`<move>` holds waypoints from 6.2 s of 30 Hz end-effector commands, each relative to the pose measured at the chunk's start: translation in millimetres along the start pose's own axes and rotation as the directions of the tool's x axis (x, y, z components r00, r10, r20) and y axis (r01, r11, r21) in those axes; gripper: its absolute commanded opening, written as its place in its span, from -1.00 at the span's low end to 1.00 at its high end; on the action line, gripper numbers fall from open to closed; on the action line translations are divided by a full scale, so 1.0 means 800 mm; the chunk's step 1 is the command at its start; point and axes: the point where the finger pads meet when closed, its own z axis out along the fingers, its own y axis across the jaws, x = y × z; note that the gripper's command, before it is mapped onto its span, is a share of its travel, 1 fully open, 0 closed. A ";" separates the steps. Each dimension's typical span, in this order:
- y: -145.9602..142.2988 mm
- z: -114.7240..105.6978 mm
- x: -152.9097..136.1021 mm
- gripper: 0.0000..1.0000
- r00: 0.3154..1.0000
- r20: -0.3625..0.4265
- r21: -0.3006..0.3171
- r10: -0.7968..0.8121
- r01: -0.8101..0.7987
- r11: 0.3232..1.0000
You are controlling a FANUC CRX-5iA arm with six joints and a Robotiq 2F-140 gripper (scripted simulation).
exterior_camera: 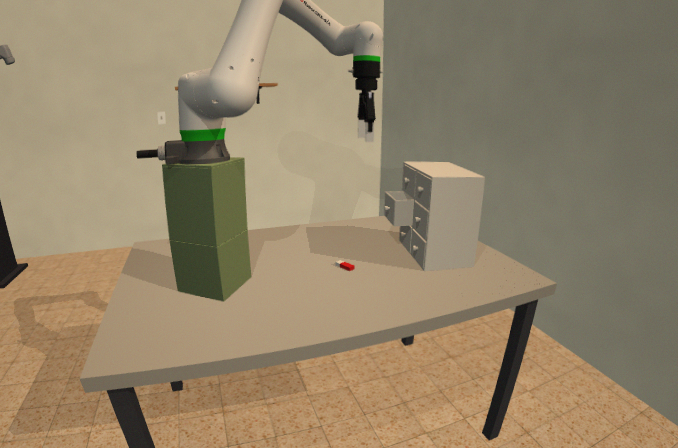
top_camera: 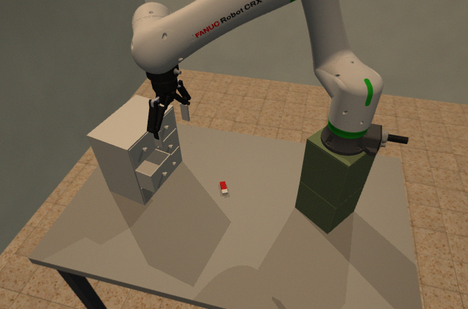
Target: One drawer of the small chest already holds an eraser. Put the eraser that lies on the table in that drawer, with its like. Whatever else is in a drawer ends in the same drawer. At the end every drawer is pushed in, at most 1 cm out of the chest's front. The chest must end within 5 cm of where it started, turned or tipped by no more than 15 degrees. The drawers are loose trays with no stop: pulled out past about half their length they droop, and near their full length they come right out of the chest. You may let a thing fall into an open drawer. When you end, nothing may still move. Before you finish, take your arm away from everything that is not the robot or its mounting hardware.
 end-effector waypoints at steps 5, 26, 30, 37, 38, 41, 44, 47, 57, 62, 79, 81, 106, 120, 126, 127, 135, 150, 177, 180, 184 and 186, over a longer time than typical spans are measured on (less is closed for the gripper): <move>0.000 -0.001 -0.001 1.00 1.000 -0.001 0.001 -0.022 0.022 1.000; 0.000 -0.002 -0.001 1.00 0.999 -0.001 0.002 -0.033 0.033 0.999; 0.000 -0.002 -0.001 1.00 0.999 -0.001 0.002 -0.033 0.033 0.999; 0.002 0.016 -0.023 1.00 0.999 -0.001 0.002 -0.033 0.033 0.999; 0.002 0.022 -0.030 1.00 0.999 -0.001 0.002 -0.033 0.033 0.999; 0.004 0.036 -0.048 1.00 0.999 -0.001 0.002 -0.033 0.033 0.999; 0.005 0.054 -0.070 1.00 0.999 -0.001 0.002 -0.033 0.033 0.999; 0.008 0.084 -0.107 1.00 0.999 -0.001 0.002 -0.033 0.033 0.999; 0.016 0.157 -0.198 1.00 0.999 -0.001 0.002 -0.033 0.033 0.999; 0.016 0.161 -0.202 1.00 0.999 -0.001 0.002 -0.033 0.033 0.999; 0.016 0.172 -0.190 1.00 0.993 -0.110 0.001 -0.032 0.033 0.999; 0.016 0.175 -0.187 1.00 0.989 -0.144 0.002 -0.032 0.033 0.999; 0.015 0.203 -0.158 1.00 0.914 -0.404 0.000 -0.030 0.032 0.999; 0.014 0.234 -0.127 1.00 0.754 -0.657 0.002 -0.024 0.033 0.999; 0.013 0.253 -0.107 1.00 0.627 -0.778 0.002 -0.019 0.033 0.999; 0.013 0.253 -0.107 1.00 0.627 -0.778 0.002 -0.019 0.033 0.999; 0.012 0.275 -0.085 1.00 0.439 -0.899 0.002 -0.013 0.033 0.999; 0.012 0.286 -0.074 1.00 0.341 -0.940 0.002 -0.009 0.033 0.999; 0.012 0.286 -0.073 -1.00 0.341 -0.940 0.002 -0.009 0.033 0.999; 0.012 0.287 -0.071 -1.00 0.341 -0.940 0.002 -0.009 0.033 0.999; 0.011 0.289 -0.064 -1.00 0.341 -0.940 0.002 -0.009 0.033 0.999; 0.011 0.291 -0.058 -1.00 0.341 -0.940 0.002 -0.009 0.033 0.999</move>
